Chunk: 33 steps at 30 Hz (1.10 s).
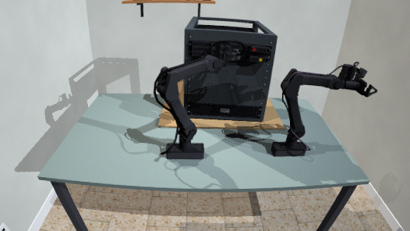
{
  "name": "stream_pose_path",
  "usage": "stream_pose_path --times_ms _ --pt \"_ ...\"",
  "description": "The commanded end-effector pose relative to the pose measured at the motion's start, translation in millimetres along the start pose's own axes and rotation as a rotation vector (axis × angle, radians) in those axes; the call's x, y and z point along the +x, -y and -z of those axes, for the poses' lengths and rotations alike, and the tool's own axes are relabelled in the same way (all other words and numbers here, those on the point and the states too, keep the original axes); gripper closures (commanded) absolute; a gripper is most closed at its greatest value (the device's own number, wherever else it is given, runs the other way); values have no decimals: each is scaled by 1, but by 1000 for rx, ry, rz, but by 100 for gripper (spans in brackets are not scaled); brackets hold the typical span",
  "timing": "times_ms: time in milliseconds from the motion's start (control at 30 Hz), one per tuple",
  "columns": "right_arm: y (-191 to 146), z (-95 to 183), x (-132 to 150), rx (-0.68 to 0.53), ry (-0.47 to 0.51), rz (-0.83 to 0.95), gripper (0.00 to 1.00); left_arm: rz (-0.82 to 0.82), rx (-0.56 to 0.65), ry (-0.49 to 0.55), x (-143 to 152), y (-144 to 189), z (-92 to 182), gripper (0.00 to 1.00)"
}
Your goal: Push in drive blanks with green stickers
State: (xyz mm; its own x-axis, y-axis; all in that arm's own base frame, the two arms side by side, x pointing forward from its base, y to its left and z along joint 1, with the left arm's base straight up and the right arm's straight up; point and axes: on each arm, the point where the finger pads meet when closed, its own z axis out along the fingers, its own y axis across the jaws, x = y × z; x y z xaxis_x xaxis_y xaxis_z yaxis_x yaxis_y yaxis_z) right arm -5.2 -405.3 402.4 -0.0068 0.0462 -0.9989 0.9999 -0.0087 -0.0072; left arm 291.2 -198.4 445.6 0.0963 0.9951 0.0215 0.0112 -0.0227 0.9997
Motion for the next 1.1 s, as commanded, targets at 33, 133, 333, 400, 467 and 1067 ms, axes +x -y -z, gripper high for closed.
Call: stream_pose_path --times_ms 33,133,333,400,467,1067 --pt "-3 8 -13 -2 46 -7 0 76 -50 19 5 -26 7 100" --pt "-3 8 -13 -2 46 -7 0 68 -44 10 5 -23 3 100" --pt "-3 8 -13 -2 46 -7 0 53 -34 7 1 -18 -11 100" --pt "-3 8 -13 -2 46 -7 0 64 -43 7 5 -23 -8 100" --pt "-3 8 -13 -2 46 -7 0 68 -47 15 4 -24 -5 100" --pt "-3 8 -13 -2 46 -7 0 66 -46 13 4 -24 -9 100"
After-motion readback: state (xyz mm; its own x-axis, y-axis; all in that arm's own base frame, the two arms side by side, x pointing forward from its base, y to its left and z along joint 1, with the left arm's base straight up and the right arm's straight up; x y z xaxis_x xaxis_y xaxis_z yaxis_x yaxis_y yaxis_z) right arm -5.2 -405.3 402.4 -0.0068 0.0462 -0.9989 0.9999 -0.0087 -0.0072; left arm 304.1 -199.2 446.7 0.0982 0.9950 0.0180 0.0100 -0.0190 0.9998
